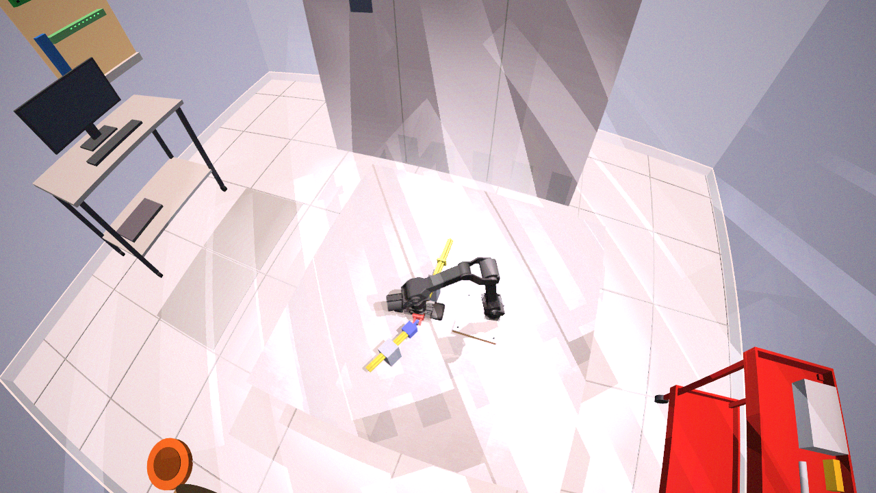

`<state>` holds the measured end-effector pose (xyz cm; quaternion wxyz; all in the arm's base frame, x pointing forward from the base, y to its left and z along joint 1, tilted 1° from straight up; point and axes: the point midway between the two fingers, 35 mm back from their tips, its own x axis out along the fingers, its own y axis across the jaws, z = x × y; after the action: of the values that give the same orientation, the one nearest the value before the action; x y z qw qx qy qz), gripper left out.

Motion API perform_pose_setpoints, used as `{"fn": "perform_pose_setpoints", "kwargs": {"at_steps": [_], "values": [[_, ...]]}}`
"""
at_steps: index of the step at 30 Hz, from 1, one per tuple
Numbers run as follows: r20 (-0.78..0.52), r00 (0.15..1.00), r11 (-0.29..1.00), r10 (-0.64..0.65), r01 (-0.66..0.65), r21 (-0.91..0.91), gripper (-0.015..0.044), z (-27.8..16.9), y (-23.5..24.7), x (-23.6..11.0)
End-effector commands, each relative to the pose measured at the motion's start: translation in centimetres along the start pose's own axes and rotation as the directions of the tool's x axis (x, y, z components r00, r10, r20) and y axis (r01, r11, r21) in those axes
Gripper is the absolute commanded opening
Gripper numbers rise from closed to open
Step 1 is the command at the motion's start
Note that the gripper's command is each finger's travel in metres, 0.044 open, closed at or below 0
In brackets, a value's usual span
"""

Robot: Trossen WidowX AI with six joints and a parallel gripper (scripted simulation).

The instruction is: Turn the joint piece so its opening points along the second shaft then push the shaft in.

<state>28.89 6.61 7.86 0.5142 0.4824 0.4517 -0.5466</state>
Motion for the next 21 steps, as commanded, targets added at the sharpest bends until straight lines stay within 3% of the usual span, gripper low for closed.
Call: {"fn": "perform_pose_setpoints", "kwargs": {"at_steps": [1, 20, 21], "values": [[-0.002, 1.0, 1.0, -0.001, 0.001, -0.002, 0.0182, -0.05, 0.0, 0.05], [-0.002, 1.0, 1.0, -0.001, 0.001, -0.002, 0.0182, -0.05, 0.0, 0.05], [0.0, 1.0, 1.0, 0.0, 0.0, 0.0, 0.0156, 0.0, 0.0, 0.0]]}}
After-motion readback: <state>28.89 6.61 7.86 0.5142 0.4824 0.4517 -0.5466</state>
